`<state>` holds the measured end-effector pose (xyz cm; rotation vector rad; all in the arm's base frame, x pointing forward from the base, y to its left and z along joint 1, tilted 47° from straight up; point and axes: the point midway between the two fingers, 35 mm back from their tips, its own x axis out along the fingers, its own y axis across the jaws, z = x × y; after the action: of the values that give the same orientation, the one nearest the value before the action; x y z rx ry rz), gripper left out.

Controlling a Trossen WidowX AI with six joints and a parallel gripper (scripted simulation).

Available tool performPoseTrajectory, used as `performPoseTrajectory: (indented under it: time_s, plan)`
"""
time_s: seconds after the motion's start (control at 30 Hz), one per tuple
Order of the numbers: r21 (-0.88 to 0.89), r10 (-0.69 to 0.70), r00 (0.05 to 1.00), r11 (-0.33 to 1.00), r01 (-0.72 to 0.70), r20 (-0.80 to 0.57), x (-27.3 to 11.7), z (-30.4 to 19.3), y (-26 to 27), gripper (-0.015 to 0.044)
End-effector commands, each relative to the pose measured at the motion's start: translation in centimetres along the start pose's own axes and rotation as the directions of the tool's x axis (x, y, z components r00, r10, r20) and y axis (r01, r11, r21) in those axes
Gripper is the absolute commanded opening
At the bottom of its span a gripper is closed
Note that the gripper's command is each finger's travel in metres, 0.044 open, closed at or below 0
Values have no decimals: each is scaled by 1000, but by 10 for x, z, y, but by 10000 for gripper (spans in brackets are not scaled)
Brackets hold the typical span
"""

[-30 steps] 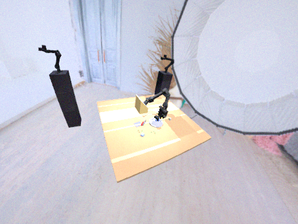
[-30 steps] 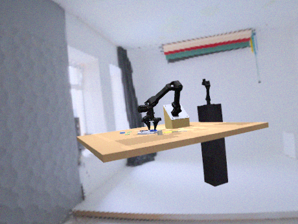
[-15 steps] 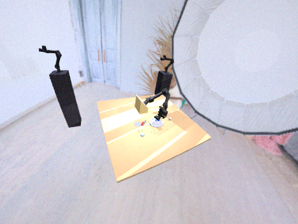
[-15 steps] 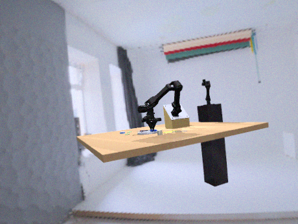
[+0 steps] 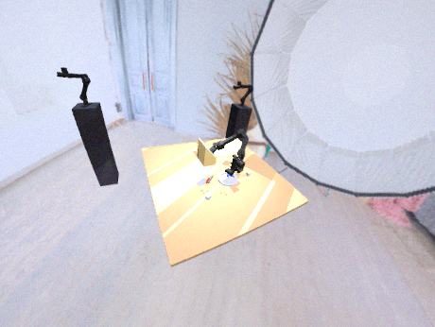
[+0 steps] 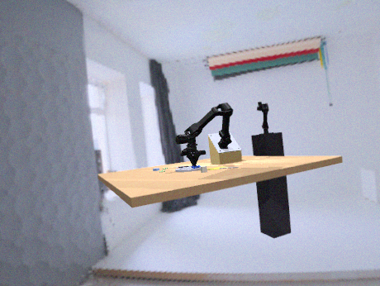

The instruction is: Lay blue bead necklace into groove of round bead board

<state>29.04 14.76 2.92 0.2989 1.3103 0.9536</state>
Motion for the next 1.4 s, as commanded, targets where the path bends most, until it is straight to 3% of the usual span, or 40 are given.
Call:
performPoseTrajectory:
  time_s: [0.0,0.9,1.37]
  plan:
    - [0,0,1000,1000,0,-1,0,0,0,0]
    - [5,0,1000,1000,0,-3,-8,-1,-1,0]
    - [4,-1,1000,1000,1,-2,-8,25,-24,0]
